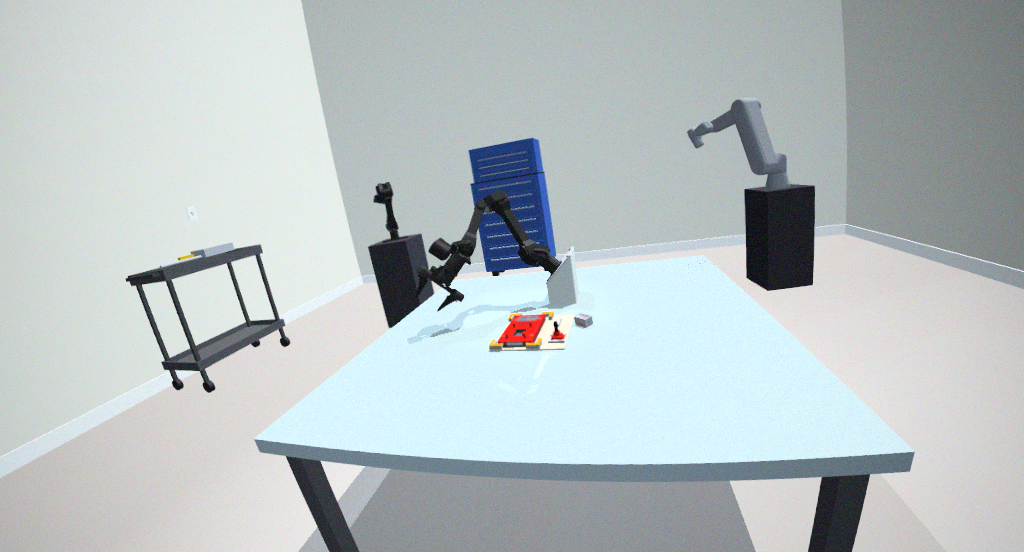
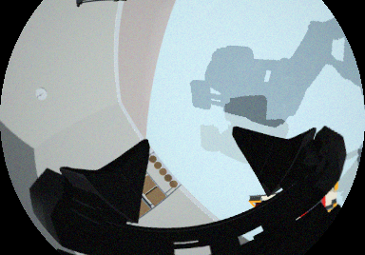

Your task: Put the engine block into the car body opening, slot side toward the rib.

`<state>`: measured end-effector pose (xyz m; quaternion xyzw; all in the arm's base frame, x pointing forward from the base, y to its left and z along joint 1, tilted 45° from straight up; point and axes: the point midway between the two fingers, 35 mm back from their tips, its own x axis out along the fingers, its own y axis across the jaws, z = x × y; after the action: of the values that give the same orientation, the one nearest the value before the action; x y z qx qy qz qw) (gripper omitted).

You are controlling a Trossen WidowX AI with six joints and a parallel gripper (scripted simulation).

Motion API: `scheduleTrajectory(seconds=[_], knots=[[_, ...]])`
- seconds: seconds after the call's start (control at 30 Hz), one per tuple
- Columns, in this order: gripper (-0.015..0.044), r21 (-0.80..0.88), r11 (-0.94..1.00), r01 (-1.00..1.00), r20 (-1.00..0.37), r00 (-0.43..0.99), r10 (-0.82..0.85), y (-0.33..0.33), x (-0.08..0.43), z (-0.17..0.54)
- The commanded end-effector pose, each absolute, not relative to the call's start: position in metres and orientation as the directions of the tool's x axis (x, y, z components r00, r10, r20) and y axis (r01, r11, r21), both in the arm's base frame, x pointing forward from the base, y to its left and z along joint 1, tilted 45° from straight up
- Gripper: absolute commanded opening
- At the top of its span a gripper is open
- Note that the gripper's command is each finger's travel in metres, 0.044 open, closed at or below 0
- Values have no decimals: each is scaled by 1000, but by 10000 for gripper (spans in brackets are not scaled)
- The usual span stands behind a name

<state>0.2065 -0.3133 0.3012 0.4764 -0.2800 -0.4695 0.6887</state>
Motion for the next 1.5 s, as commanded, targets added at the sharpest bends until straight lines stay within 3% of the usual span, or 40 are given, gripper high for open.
scheduleTrajectory(seconds=[0.0, 0.77, 1.47], knots=[[440, 876, 87, 475, -146, 432, -890, -309, 228, 279], [440, 569, 155, 807, -506, 493, -708, -248, 315, 172], [440, 136, 473, 870, -737, 408, -539, -163, 352, 85]])
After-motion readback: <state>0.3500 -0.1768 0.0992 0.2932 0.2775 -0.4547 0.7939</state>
